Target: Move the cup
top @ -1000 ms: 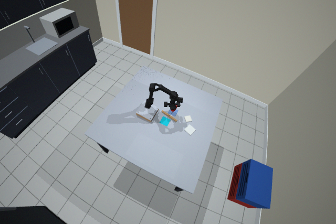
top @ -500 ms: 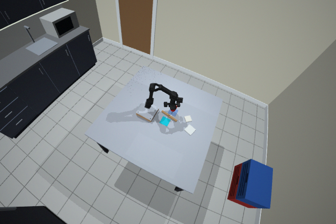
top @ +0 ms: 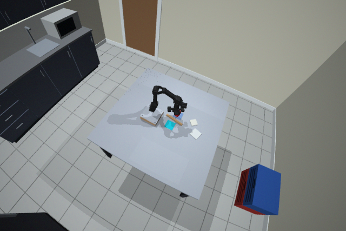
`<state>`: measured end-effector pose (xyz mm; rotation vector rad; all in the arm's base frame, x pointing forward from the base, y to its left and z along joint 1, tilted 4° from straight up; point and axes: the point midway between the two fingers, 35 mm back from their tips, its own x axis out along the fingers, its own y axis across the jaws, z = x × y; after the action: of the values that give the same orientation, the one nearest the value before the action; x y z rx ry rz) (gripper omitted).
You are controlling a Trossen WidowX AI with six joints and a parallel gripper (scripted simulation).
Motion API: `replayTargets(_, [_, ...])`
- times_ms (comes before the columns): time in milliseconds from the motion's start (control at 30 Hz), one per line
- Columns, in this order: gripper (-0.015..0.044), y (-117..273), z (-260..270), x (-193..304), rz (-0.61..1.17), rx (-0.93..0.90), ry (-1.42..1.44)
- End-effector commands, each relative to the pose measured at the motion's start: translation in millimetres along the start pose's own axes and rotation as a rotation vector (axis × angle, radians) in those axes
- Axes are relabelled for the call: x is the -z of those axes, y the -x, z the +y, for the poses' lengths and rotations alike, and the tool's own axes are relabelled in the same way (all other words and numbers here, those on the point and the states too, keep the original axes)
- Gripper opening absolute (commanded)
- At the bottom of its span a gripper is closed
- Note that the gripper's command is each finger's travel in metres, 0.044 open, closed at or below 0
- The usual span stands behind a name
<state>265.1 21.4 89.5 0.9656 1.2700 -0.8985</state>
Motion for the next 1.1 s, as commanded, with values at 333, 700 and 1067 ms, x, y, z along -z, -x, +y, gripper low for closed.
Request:
replayTargets(333, [0.0000, 1, -16, -21, 0.000, -0.005, 0.002])
replayTargets(700, [0.0000, 2, -28, -37, -0.002, -0.004, 0.003])
replayTargets(1067, [0.0000, 2, -39, -53, -0.004, -0.003, 0.003])
